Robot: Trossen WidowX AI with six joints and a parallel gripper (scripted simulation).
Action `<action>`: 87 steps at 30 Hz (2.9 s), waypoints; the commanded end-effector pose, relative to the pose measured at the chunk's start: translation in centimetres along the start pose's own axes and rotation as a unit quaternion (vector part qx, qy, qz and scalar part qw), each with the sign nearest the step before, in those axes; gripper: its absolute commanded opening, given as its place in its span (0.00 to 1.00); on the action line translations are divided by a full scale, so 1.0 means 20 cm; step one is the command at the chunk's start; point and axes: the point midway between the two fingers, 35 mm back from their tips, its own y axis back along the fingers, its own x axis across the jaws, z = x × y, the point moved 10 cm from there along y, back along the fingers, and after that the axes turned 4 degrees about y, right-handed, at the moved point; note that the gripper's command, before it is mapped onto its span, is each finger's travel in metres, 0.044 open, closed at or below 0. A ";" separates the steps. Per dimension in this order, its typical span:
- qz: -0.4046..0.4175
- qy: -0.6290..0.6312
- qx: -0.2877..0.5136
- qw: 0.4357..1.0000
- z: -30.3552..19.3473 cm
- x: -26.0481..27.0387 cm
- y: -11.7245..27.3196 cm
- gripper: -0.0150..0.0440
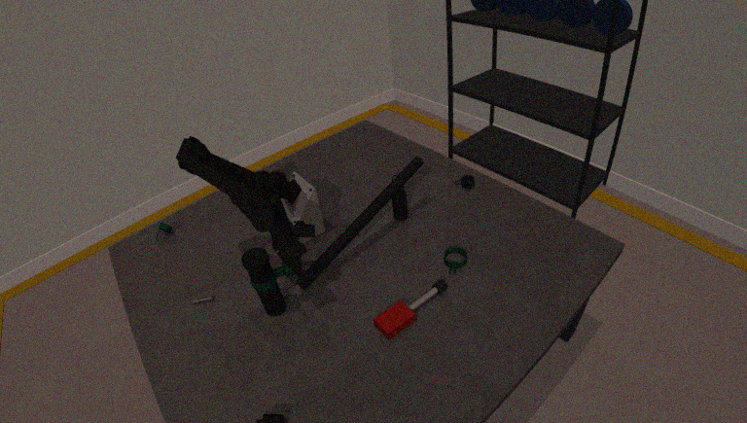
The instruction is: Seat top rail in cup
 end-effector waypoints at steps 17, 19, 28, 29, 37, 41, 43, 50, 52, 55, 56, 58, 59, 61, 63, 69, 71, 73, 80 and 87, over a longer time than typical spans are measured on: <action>-0.002 0.066 -0.037 0.997 -0.03 0.06 0.03 0.25; -0.002 0.071 -0.040 0.997 -0.04 0.06 0.03 0.25; -0.003 0.104 -0.058 0.993 -0.06 0.09 0.05 0.25; -0.004 0.109 -0.061 0.992 -0.06 0.10 0.05 0.25; -0.005 0.128 -0.072 0.989 -0.08 0.11 0.06 0.25; -0.004 0.125 -0.070 0.990 -0.08 0.11 0.06 0.25; -0.004 0.121 -0.068 0.990 -0.07 0.11 0.06 0.25; -0.004 0.112 -0.063 0.992 -0.07 0.10 0.05 0.25; -0.004 0.116 -0.064 0.991 -0.07 0.10 0.05 0.25; -0.004 0.116 -0.064 0.991 -0.07 0.10 0.05 0.25; -0.004 0.116 -0.064 0.991 -0.07 0.10 0.05 0.25; -0.004 0.116 -0.064 0.991 -0.07 0.10 0.05 0.25; -0.004 0.116 -0.064 0.991 -0.07 0.10 0.05 0.25; -0.004 0.116 -0.064 0.991 -0.07 0.10 0.05 0.30; -0.004 0.116 -0.064 0.991 -0.07 0.10 0.05 0.39; -0.004 0.116 -0.064 0.991 -0.07 0.10 0.05 0.65; -0.004 0.115 -0.064 0.991 -0.07 0.10 0.06 0.74; -0.003 0.115 -0.066 0.991 -0.06 0.09 0.07 0.83; -0.001 0.116 -0.071 0.991 0.01 0.07 0.13 1.00; -0.001 0.118 -0.072 0.990 0.07 0.05 0.20 1.00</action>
